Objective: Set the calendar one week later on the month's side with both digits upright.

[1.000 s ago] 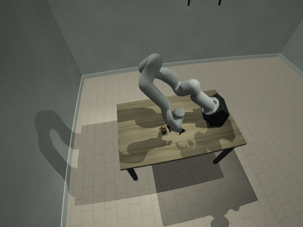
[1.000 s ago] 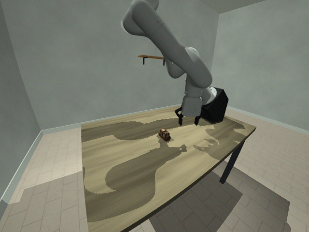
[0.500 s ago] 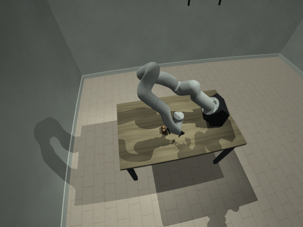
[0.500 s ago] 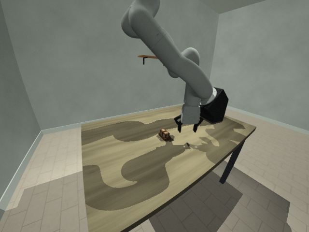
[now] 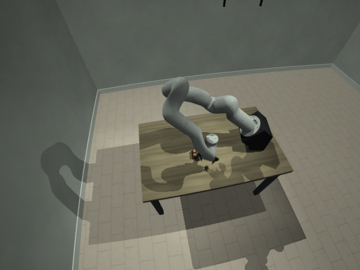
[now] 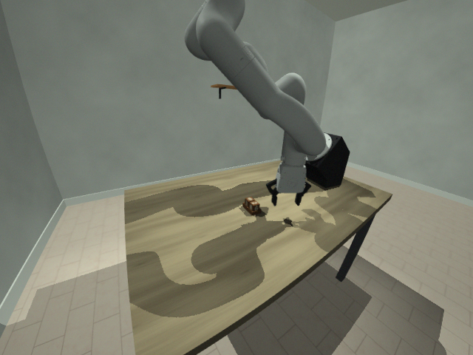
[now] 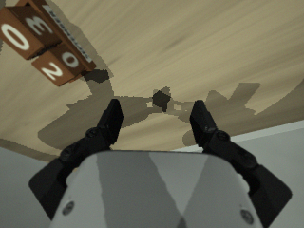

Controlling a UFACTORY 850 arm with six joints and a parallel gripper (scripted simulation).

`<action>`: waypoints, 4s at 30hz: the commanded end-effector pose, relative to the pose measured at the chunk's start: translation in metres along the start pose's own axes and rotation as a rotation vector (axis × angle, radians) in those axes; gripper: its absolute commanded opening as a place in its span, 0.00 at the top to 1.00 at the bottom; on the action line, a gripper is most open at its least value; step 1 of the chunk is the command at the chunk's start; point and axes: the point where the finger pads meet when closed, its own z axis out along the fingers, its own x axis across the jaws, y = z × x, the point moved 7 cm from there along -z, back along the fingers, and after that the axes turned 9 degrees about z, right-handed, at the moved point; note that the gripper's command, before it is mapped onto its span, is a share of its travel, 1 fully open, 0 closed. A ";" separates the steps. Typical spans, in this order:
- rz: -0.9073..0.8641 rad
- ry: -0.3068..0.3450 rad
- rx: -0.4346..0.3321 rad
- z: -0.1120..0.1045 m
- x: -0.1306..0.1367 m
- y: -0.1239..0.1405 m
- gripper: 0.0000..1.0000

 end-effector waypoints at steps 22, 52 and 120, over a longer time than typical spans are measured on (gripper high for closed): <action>0.000 0.000 -0.001 0.000 0.000 0.000 0.00; 0.000 0.000 -0.001 0.000 0.000 0.000 0.00; 0.000 0.000 -0.001 0.000 -0.007 -0.011 0.00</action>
